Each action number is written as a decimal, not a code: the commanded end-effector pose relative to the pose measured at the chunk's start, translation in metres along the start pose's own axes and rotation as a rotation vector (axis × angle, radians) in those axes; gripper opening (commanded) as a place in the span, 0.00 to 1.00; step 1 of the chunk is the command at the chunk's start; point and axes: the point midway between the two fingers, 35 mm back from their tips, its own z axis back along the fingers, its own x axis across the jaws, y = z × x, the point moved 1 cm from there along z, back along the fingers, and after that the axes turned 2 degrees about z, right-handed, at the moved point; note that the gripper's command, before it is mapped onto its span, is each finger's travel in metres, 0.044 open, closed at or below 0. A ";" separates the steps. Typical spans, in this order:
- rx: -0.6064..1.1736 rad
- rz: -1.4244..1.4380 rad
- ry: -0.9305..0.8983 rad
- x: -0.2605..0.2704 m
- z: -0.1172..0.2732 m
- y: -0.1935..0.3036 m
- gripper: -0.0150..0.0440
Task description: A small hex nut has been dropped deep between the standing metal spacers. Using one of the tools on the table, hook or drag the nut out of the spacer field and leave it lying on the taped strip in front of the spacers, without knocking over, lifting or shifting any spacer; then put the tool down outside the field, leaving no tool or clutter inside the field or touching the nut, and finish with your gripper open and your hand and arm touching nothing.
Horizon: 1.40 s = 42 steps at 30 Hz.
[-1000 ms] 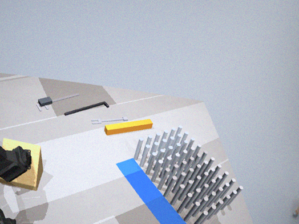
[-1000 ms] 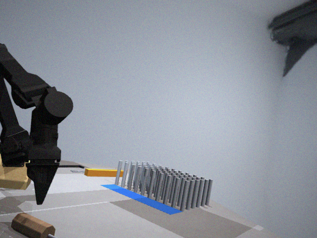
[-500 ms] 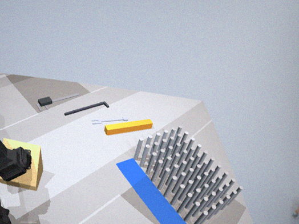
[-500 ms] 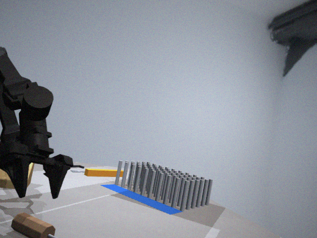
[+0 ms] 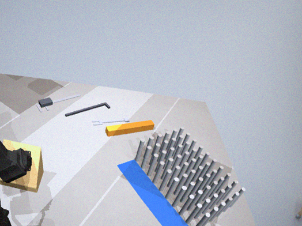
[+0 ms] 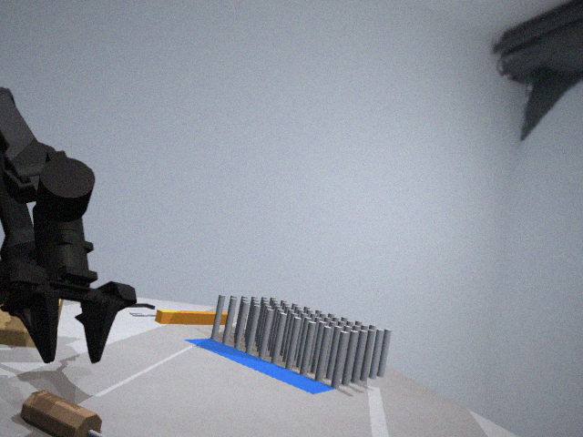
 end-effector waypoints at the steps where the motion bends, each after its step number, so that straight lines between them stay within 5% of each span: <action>1: 0.001 -0.005 0.004 -0.001 0.000 -0.001 0.73; 42: 0.001 -0.002 0.003 -0.011 -0.045 -0.029 0.73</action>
